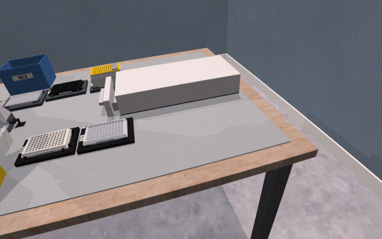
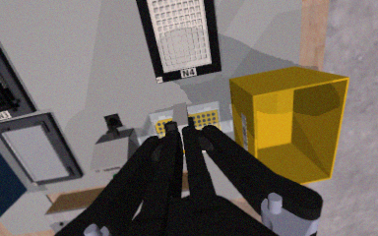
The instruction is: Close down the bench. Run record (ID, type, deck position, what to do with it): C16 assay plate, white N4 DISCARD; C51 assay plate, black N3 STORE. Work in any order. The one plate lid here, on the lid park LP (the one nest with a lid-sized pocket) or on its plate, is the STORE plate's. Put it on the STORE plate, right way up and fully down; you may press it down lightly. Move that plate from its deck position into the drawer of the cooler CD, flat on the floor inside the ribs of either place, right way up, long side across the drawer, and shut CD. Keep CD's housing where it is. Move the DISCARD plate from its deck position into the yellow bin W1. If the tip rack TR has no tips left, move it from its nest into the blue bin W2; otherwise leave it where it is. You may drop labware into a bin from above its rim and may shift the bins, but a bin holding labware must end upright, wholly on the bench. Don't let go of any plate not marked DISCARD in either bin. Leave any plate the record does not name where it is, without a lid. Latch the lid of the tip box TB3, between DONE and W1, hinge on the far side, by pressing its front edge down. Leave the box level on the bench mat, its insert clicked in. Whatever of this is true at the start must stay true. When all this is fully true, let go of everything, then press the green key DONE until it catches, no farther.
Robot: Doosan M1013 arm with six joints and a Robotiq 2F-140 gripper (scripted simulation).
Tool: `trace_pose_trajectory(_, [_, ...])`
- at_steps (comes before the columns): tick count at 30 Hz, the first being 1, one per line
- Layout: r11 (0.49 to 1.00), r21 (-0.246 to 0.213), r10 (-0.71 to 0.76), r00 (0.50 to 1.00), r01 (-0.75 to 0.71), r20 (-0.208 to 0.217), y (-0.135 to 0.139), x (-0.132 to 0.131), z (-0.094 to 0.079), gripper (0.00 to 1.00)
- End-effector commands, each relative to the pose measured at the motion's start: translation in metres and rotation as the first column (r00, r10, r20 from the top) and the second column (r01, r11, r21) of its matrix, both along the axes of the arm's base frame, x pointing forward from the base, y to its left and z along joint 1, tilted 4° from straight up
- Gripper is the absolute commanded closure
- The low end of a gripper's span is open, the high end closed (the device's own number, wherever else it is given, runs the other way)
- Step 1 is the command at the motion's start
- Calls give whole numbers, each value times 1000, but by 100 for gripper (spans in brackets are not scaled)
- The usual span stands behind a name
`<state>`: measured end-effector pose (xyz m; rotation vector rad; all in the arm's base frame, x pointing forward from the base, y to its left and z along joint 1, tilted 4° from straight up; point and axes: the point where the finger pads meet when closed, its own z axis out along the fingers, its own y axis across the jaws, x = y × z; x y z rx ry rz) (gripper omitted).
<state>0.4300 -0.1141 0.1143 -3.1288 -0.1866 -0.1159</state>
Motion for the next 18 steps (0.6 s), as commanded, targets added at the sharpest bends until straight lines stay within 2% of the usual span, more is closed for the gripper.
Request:
trace_pose_trajectory(1, [1000,0,0,1000,0,0,-1,-5,0,100])
trace_pose_trajectory(18, [1000,0,0,1000,0,0,-3,-24,2,100])
